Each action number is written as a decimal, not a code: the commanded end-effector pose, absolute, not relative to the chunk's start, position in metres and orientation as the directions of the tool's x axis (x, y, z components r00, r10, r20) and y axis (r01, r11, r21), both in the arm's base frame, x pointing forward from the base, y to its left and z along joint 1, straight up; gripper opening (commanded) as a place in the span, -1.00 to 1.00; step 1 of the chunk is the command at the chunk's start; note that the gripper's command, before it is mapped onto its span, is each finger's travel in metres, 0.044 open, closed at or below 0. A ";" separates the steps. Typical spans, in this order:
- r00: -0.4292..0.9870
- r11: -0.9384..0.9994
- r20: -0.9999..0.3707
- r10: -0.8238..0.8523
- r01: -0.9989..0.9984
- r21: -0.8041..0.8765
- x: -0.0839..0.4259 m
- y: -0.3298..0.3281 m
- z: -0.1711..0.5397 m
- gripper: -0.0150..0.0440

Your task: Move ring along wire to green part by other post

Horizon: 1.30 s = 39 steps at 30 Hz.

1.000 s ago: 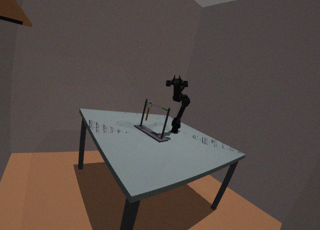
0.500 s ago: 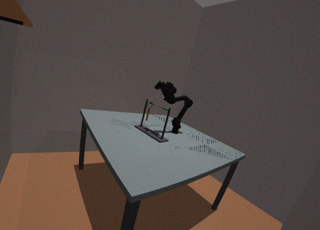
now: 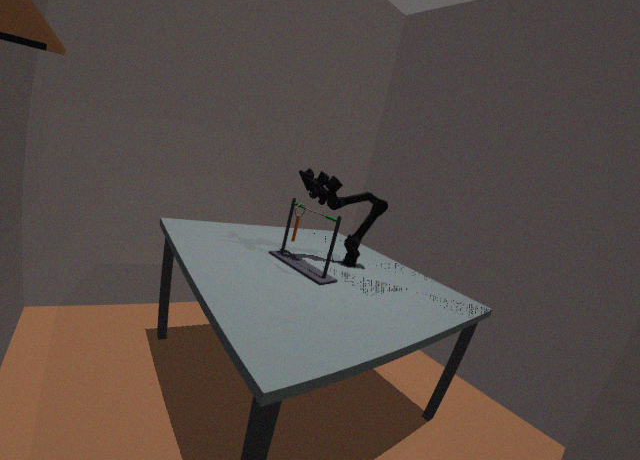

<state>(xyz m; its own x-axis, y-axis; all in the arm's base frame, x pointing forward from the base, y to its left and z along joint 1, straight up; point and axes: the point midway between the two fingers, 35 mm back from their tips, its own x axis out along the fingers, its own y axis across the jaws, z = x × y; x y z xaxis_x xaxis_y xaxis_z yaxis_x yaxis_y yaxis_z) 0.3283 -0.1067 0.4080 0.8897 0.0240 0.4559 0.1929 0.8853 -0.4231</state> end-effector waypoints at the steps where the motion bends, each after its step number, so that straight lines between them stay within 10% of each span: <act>1: 0.922 0.827 0.384 -0.045 0.250 -0.503 0.320 -0.143 0.380 0.05; 23: 0.993 0.982 -0.115 0.041 -0.061 -0.179 0.250 -0.139 0.138 0.05; 39: 0.976 0.991 -0.172 0.132 -0.131 0.021 0.210 -0.098 0.084 0.05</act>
